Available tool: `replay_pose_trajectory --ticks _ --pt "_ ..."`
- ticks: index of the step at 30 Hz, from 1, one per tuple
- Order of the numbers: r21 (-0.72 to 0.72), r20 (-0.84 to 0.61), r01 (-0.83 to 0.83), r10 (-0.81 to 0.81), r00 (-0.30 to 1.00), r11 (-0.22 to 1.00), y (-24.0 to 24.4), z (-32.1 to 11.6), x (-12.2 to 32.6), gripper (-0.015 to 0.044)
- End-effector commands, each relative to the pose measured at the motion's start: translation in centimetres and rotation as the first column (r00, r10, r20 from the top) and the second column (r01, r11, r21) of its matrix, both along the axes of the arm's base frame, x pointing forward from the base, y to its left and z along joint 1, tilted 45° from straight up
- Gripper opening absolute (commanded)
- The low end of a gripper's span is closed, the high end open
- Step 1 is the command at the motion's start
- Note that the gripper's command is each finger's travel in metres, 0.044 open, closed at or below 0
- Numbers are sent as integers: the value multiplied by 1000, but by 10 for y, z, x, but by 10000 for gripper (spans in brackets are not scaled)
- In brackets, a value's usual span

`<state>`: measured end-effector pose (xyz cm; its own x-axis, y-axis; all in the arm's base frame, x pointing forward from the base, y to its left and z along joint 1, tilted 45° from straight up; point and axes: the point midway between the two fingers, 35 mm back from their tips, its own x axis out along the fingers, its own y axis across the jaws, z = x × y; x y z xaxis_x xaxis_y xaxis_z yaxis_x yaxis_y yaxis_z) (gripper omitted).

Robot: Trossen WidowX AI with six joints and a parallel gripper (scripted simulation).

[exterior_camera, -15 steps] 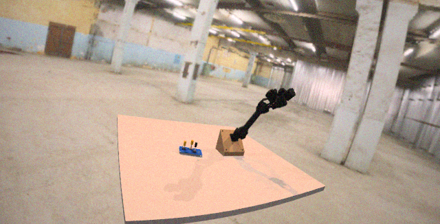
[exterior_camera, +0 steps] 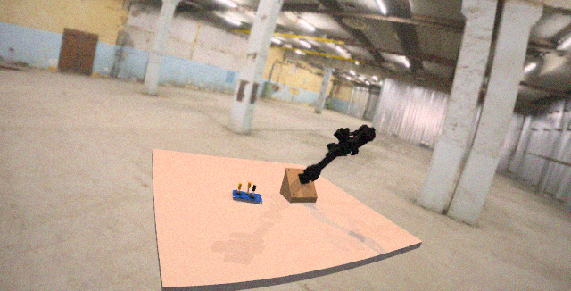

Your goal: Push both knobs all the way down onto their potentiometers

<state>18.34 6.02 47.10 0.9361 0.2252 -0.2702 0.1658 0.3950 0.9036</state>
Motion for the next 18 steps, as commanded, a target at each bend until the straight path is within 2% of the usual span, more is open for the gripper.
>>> replay_pose_trajectory --ticks 1,9,18 --pt "-45 -74 -6 3 997 999 10 -18 24 0" --pt "-77 -273 9 -29 962 997 15 -71 80 0" --pt "-82 -512 -36 -11 859 996 9 -143 125 0"
